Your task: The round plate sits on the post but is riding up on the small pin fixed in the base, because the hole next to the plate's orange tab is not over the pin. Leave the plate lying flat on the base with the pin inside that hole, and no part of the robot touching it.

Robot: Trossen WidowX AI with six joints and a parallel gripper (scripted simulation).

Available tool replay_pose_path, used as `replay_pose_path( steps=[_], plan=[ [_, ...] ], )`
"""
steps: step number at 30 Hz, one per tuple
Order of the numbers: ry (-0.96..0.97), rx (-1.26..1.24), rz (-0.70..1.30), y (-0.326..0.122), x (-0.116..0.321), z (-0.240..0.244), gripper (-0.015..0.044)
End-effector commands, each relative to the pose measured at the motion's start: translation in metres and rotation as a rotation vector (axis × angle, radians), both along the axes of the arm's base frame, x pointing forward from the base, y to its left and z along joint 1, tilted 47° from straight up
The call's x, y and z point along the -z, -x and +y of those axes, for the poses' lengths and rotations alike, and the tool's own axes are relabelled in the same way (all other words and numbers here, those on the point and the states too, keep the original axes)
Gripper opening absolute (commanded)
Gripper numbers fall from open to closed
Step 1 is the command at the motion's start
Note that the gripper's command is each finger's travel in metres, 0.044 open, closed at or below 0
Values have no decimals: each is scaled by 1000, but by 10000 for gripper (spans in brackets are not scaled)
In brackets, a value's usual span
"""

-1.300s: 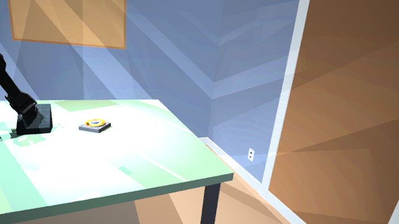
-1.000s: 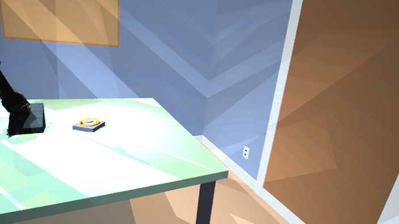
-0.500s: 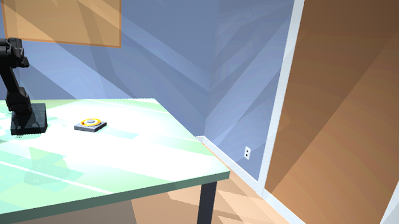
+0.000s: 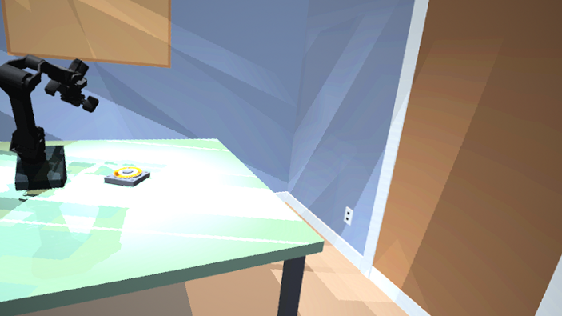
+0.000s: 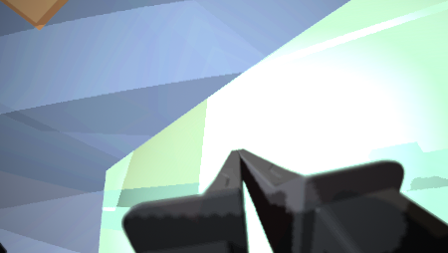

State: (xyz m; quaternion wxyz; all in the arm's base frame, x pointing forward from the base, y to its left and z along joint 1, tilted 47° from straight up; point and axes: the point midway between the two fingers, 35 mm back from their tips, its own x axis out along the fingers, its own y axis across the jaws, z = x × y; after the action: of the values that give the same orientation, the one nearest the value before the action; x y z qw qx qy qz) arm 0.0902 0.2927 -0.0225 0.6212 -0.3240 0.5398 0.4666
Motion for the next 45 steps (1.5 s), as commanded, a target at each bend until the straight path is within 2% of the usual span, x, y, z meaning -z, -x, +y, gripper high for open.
replay_pose_path(
  steps=[1, 4, 9, 11, 17, 21, 28, 38, 45],
  plan=[
    [145, 269, -104, -66, -6, -39, 0],
    [214, 379, -146, -91, -10, -61, 0],
    [443, 703, -269, -151, -33, -143, 0],
    [477, 744, -285, -158, -37, -155, 0],
    [779, 1056, -407, -190, -80, -264, 0],
    [867, 1127, -436, -193, -94, -294, 0],
    [874, 1132, -438, -193, -94, -297, 0],
    [876, 1132, -440, -196, -63, -330, 0],
    [876, 1132, -440, -194, -61, -330, 0]
  ],
)
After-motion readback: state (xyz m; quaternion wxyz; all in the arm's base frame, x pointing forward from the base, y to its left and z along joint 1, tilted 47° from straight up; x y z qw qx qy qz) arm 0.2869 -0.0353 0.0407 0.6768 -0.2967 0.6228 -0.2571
